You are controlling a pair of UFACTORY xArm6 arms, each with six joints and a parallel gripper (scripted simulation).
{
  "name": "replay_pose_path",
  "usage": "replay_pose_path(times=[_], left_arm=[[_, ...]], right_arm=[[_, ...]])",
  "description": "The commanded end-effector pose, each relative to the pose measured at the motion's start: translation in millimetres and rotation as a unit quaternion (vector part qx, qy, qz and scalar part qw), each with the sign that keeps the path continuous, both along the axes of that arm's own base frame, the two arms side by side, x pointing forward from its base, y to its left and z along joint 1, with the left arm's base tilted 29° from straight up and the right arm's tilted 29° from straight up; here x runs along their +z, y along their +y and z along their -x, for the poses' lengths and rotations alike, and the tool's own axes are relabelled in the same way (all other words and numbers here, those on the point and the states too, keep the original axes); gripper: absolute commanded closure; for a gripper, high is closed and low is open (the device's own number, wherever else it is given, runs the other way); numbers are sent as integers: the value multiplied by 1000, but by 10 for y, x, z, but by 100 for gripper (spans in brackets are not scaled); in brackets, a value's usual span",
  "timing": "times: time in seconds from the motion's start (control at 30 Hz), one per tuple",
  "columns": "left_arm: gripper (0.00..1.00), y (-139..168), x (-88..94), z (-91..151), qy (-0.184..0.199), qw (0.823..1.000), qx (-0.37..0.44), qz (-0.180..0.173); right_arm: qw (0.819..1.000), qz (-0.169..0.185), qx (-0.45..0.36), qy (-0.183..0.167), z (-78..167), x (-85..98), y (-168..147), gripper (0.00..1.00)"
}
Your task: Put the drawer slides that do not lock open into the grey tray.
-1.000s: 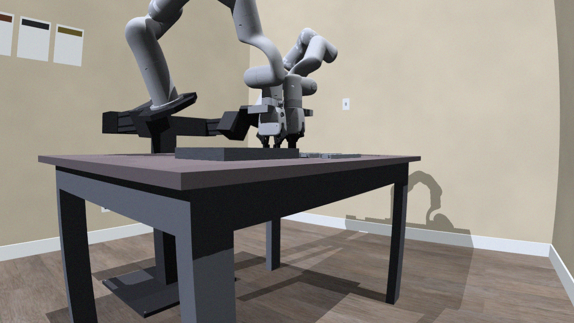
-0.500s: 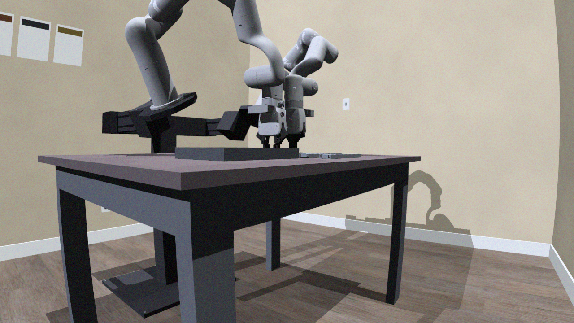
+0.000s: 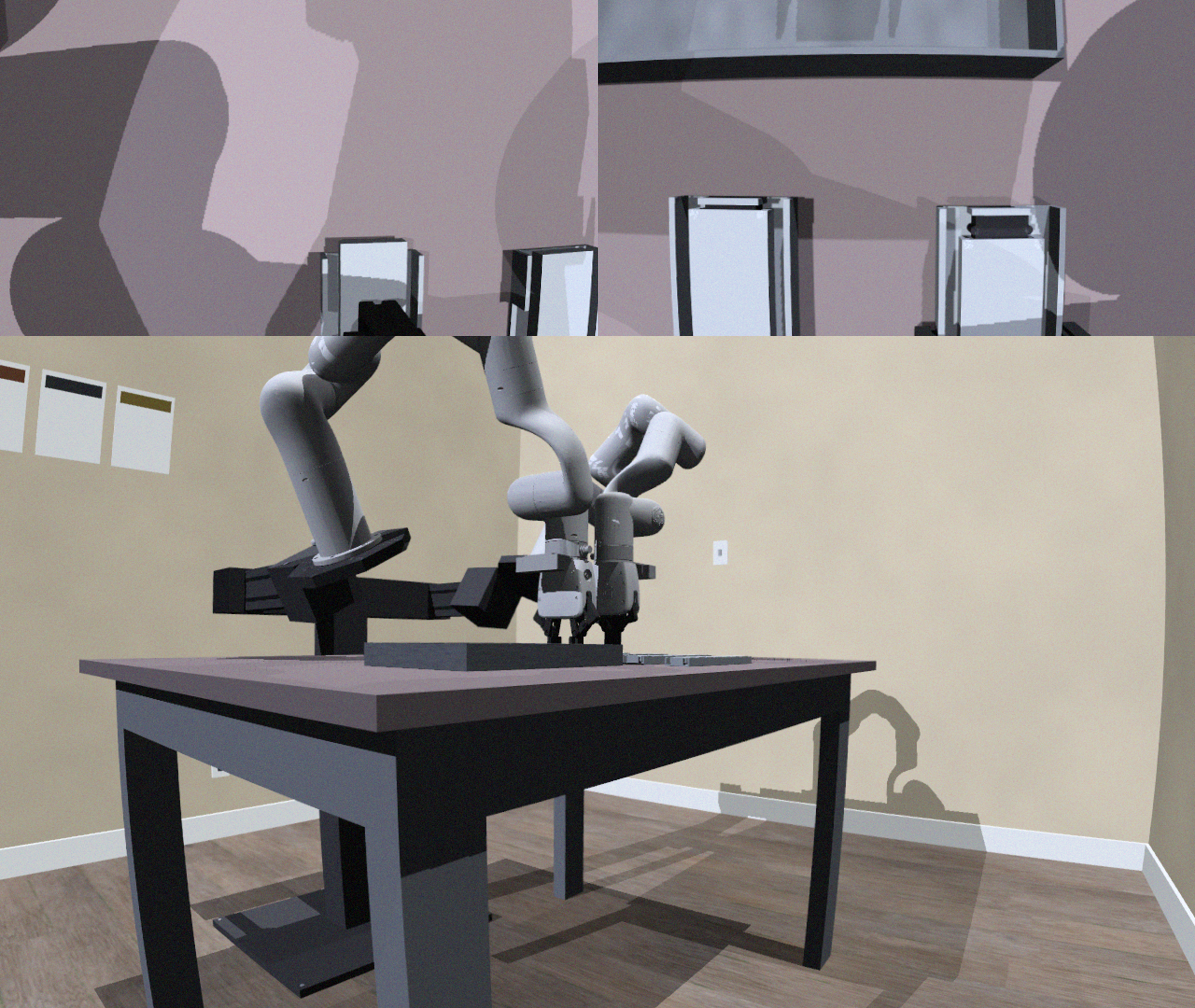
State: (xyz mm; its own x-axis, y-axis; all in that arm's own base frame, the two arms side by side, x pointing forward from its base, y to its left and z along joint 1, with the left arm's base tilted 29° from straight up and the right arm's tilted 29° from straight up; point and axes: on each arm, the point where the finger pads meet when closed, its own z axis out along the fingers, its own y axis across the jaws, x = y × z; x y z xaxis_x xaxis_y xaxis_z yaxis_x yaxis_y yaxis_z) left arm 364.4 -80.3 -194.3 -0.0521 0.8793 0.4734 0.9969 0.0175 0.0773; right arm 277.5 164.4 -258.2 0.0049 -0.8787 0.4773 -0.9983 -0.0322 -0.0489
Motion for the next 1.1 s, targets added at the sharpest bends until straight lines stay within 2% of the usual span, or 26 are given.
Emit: replay_pose_path(times=[0.0,0.43,1.07], left_arm=[[100,16,14,-1,0,1000,0,0],[100,144,82,6,0,1000,0,0],[100,521,289,29,0,1000,0,0]], right_arm=[[1000,-1,0,-1,-10,6,12,100],[1000,-1,0,-1,-11,6,13,100],[1000,-1,0,-1,-11,6,13,100]])
